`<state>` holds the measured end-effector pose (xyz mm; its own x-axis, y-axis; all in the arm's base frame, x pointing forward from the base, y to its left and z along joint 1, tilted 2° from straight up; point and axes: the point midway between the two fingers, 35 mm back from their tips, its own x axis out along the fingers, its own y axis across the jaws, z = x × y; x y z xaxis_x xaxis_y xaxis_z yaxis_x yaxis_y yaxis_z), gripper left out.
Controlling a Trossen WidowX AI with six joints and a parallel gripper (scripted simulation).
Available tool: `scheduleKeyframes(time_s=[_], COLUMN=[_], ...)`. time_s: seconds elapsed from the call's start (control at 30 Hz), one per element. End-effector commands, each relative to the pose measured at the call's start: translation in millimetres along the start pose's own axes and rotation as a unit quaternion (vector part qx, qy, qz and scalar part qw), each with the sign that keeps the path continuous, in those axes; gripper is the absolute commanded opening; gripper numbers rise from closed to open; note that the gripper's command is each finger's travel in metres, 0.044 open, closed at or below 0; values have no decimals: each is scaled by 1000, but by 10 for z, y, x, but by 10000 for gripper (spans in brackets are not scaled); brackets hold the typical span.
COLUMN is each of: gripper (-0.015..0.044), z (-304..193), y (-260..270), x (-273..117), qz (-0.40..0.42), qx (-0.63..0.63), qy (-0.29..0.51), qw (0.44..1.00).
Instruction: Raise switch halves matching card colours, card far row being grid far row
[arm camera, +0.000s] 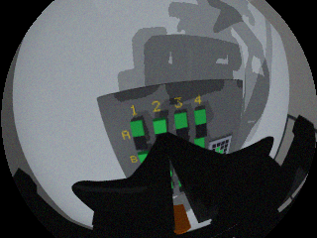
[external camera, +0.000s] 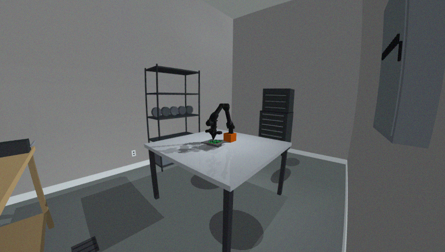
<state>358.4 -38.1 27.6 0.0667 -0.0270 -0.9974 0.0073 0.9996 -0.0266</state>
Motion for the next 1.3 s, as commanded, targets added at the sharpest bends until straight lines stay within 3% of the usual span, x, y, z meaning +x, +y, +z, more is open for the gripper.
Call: scheduleKeyframes(time_s=[0.0,1.27], gripper=[0,0], z=[-21,-18], y=[1,1], x=[33,273], qz=[0,0], qx=[-3,-3], qy=[5,5], qw=[1000,1000])
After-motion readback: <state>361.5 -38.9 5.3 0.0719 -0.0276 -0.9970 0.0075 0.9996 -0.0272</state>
